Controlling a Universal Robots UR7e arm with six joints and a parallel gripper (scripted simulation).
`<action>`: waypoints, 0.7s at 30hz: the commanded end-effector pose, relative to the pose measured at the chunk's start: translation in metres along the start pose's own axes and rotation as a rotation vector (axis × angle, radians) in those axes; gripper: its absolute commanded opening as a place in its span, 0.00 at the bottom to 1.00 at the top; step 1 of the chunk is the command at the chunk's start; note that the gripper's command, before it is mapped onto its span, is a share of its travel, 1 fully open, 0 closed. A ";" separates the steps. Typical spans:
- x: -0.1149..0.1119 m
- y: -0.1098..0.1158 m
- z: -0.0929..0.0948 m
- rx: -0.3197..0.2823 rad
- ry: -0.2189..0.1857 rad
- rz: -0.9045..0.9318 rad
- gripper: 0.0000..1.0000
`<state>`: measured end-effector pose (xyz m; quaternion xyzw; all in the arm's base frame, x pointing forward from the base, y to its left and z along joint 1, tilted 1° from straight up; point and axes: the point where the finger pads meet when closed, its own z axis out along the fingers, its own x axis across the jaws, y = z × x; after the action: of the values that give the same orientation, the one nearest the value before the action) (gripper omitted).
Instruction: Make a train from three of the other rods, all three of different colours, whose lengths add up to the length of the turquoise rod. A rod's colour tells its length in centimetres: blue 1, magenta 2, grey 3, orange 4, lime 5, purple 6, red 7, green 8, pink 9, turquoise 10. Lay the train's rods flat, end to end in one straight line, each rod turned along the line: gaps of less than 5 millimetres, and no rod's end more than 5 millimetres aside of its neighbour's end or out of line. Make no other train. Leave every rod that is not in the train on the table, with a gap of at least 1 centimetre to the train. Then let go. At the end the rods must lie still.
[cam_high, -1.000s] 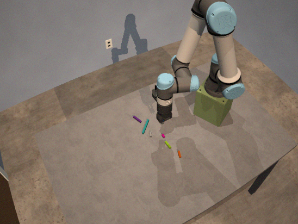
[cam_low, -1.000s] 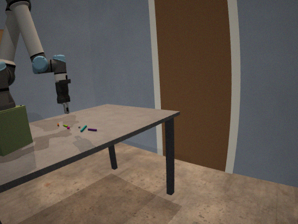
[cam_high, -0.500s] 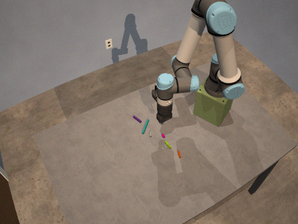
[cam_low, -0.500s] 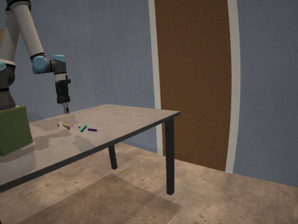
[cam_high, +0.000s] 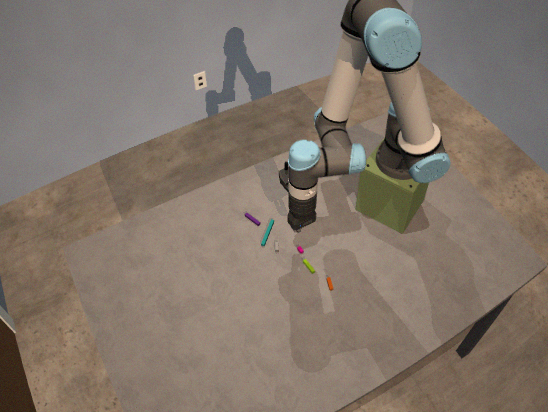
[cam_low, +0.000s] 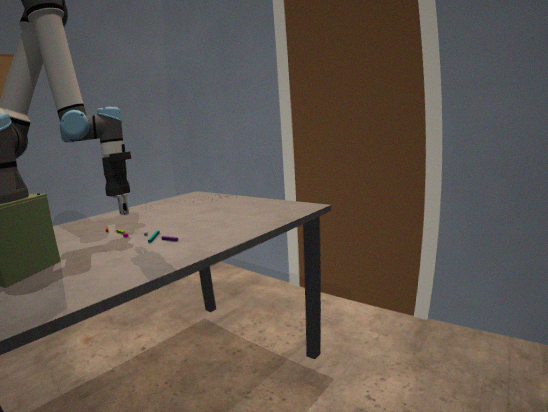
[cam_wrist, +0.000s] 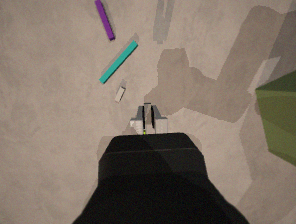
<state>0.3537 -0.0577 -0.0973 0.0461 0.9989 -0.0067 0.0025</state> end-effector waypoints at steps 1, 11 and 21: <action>0.000 0.000 0.015 0.000 0.000 0.000 0.24; -0.001 -0.001 0.042 0.000 0.000 0.000 0.24; -0.001 -0.001 0.062 0.000 0.000 0.000 0.24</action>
<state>0.3542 -0.0594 -0.1543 0.0461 0.9989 -0.0063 0.0016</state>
